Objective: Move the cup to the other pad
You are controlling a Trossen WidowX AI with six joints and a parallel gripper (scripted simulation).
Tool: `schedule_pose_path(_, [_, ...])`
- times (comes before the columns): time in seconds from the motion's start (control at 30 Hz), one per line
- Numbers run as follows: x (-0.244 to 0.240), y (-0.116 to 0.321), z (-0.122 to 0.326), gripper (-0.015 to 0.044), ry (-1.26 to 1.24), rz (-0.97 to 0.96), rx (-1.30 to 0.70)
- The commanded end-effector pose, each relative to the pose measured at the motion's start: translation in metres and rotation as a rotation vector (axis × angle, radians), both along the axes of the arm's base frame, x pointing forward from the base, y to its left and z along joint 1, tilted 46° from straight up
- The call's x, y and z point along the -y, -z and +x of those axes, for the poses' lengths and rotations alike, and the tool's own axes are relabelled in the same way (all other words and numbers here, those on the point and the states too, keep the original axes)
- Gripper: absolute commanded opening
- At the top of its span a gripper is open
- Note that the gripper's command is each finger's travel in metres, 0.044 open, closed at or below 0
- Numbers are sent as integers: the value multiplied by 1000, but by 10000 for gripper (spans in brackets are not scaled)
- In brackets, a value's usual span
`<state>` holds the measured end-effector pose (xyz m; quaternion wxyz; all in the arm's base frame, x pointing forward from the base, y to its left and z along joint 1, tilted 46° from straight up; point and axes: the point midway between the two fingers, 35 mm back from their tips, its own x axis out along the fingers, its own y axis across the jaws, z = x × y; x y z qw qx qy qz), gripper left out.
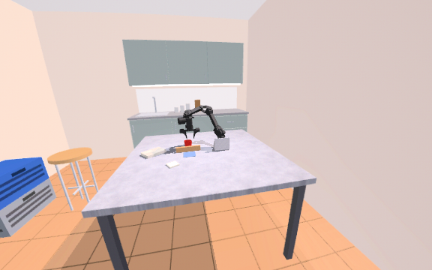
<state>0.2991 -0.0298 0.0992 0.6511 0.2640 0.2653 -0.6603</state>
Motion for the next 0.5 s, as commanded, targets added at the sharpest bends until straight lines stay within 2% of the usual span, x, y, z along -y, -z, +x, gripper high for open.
schedule_pose_path(0.0, [-1, -1, 0, 390, -2, 0, -1])
schedule_pose_path(0.07, [-4, -3, 1, 440, -2, 1, -1])
schedule_pose_path(0.47, [-32, -30, 3, 440, 0, 6, 1])
